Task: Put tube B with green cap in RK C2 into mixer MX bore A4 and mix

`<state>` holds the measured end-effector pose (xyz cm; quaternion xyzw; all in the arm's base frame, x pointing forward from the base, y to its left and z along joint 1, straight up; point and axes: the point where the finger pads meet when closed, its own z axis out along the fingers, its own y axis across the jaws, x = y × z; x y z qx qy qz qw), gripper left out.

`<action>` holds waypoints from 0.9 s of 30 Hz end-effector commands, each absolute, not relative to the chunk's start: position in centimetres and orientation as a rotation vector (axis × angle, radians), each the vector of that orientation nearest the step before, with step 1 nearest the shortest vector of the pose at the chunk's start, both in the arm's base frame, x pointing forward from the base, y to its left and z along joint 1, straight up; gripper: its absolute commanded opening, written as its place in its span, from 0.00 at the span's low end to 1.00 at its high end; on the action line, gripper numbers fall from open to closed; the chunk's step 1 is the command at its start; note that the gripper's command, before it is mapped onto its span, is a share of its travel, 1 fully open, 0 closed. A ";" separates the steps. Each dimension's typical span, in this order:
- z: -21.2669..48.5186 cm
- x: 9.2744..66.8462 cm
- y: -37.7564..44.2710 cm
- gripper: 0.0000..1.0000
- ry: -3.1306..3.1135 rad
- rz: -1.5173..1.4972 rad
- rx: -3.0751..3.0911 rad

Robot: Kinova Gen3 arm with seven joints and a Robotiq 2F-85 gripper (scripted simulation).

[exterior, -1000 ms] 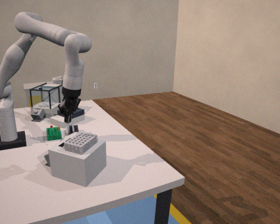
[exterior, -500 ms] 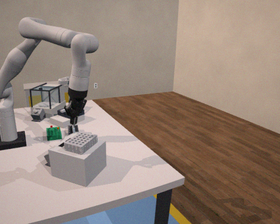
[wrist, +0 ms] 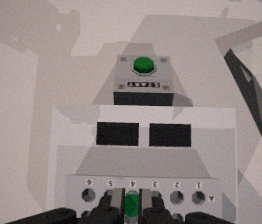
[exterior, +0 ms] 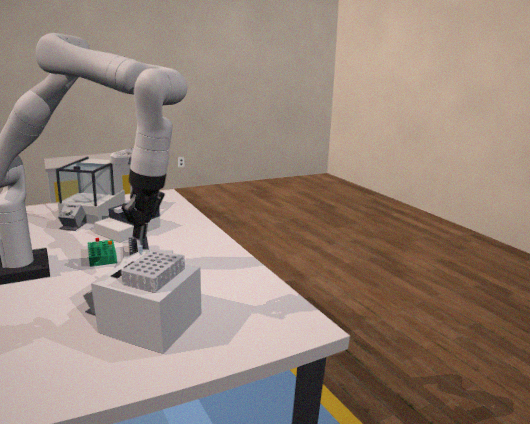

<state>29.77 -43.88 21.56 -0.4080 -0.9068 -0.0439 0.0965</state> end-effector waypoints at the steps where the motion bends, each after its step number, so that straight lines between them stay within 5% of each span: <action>1: 21.4 29.8 -43.9 0.10 -2.688 -0.129 -1.209; 27: 20.3 29.8 -43.9 0.10 -2.688 -0.129 -1.209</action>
